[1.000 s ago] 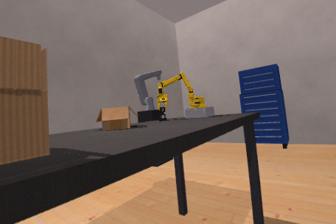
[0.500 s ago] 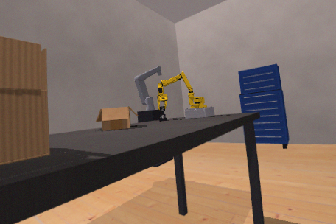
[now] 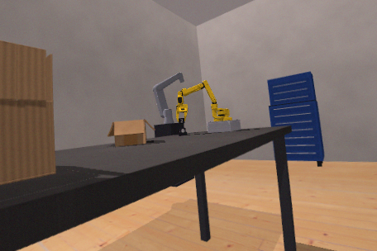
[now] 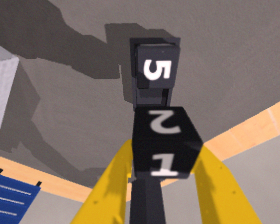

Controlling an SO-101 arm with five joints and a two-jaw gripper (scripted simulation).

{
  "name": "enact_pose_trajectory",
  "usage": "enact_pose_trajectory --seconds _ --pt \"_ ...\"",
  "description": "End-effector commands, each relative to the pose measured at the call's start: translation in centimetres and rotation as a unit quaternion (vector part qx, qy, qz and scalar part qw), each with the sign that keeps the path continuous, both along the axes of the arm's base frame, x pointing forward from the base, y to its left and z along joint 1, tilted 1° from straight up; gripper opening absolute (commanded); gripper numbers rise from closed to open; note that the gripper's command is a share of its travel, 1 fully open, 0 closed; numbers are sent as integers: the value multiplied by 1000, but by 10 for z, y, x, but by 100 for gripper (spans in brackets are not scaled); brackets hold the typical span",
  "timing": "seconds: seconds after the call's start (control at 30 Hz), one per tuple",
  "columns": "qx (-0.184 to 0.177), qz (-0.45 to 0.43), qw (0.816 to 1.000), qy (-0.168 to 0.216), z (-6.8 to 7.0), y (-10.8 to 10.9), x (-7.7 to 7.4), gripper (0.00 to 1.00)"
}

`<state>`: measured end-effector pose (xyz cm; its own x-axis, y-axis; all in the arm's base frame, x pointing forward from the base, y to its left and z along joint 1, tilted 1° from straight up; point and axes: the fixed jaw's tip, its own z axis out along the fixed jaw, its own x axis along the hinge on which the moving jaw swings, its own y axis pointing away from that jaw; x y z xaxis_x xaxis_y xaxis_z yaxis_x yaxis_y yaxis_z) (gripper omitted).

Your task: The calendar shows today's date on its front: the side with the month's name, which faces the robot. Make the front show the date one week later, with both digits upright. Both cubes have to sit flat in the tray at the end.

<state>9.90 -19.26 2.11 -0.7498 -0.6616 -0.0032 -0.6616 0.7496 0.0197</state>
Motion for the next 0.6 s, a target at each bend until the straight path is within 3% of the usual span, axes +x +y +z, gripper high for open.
enact_pose_trajectory --seconds 0.0,0.23,0.47,0.57 --pt "-13 -1 1000 -8 7 -2 4 0" --pt "-13 19 1000 -8 7 2 11 0" --pt "-13 102 995 -10 7 25 40 0" --pt "-13 119 993 -10 7 30 45 0"
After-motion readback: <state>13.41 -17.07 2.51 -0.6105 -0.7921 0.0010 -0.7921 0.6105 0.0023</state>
